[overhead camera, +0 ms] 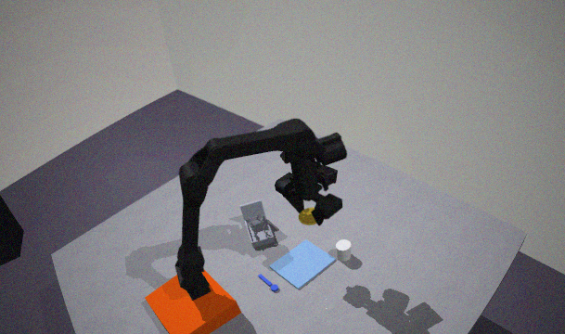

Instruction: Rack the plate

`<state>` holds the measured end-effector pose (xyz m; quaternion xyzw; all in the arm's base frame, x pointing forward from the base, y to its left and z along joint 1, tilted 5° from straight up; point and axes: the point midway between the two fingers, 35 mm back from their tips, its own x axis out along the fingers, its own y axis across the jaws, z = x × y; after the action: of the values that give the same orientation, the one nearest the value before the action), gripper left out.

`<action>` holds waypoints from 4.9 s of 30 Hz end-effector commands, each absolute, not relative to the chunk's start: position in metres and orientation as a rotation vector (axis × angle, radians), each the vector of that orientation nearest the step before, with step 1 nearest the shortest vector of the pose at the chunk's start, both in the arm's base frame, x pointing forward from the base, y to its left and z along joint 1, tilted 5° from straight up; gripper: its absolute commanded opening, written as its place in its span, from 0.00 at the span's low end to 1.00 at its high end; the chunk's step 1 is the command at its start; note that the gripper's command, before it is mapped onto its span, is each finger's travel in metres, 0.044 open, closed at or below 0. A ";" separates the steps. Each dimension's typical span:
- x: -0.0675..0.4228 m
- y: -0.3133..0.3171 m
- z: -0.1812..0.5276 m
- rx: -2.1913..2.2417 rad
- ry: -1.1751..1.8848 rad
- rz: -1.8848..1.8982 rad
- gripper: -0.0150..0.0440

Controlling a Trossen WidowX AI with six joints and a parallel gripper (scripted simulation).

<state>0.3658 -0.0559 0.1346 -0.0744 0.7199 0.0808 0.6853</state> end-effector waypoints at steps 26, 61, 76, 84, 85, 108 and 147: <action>0.276 0.093 0.123 0.235 1.609 -0.055 0.25; 0.339 0.118 0.020 0.347 1.060 0.846 0.25; 0.323 0.110 0.011 0.258 0.650 1.118 0.25; 0.303 0.103 0.013 0.181 0.410 1.226 0.25; 0.300 0.103 0.013 0.171 0.379 1.238 0.25; 0.263 0.095 0.021 0.042 0.054 1.336 0.25; 0.258 0.112 -0.022 0.037 0.102 1.323 0.25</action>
<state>0.2583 0.1124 -0.0224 0.0154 0.0457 0.6142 0.7877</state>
